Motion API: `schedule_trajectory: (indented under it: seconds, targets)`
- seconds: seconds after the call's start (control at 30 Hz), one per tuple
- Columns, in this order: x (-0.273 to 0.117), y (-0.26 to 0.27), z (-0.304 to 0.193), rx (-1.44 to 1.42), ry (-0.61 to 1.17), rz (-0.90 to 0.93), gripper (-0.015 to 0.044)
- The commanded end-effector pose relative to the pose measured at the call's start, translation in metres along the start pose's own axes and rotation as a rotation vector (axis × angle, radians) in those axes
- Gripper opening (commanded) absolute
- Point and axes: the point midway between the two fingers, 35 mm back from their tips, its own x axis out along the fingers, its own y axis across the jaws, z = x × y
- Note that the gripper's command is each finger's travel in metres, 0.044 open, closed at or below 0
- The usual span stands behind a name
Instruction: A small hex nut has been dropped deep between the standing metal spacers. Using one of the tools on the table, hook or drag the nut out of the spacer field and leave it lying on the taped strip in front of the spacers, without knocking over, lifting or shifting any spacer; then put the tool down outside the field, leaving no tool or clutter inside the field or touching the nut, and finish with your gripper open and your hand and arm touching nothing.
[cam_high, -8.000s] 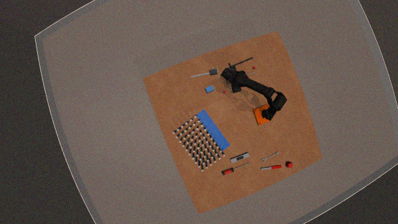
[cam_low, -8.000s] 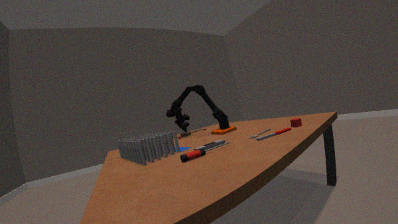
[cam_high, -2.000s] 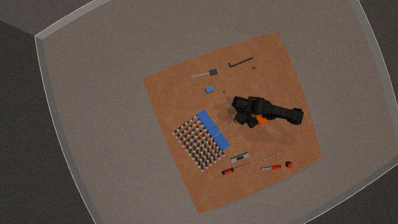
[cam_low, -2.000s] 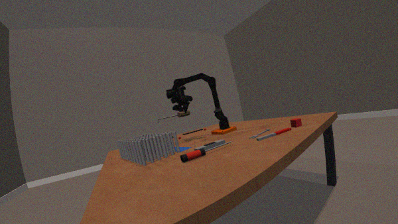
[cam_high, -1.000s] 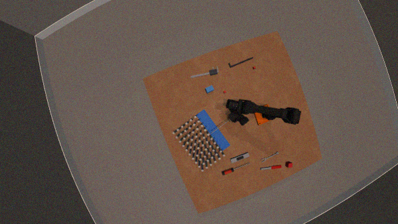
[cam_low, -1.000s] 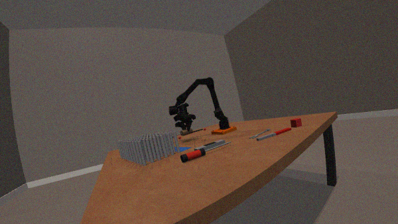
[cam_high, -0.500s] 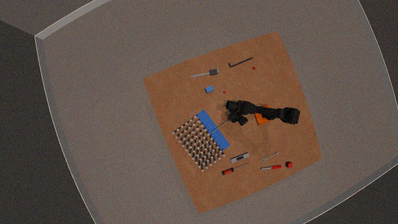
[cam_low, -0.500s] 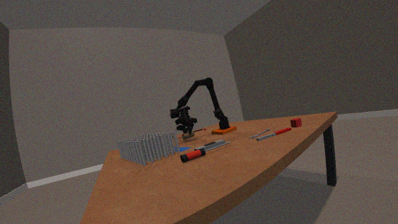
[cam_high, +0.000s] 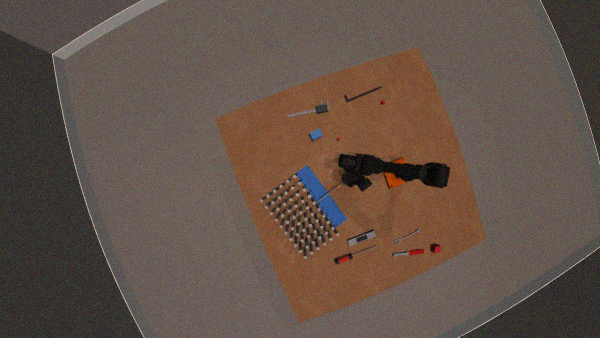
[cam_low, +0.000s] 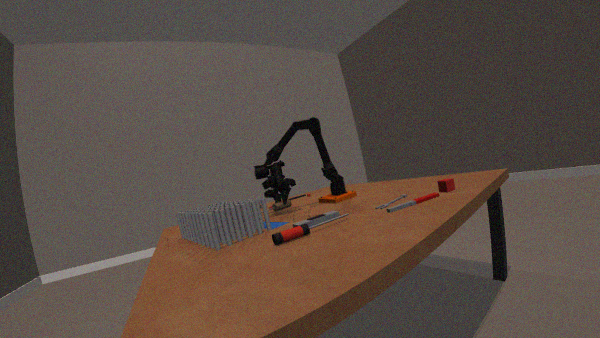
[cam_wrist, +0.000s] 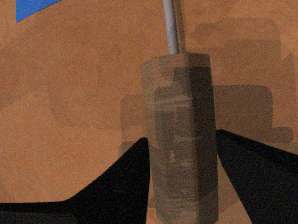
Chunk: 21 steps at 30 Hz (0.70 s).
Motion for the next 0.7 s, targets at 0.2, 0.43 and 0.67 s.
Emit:
schedule_trajectory:
  seconds: [0.2, 0.43, 0.67]
  targets:
    - [0.000, -0.001, 0.013, -0.002, -0.013, -0.001, 0.0000]
    - [0.002, -0.001, 0.018, -0.002, -0.014, -0.001, 0.0000]
    - [0.003, -0.001, 0.024, -0.003, -0.014, -0.001, 0.0000]
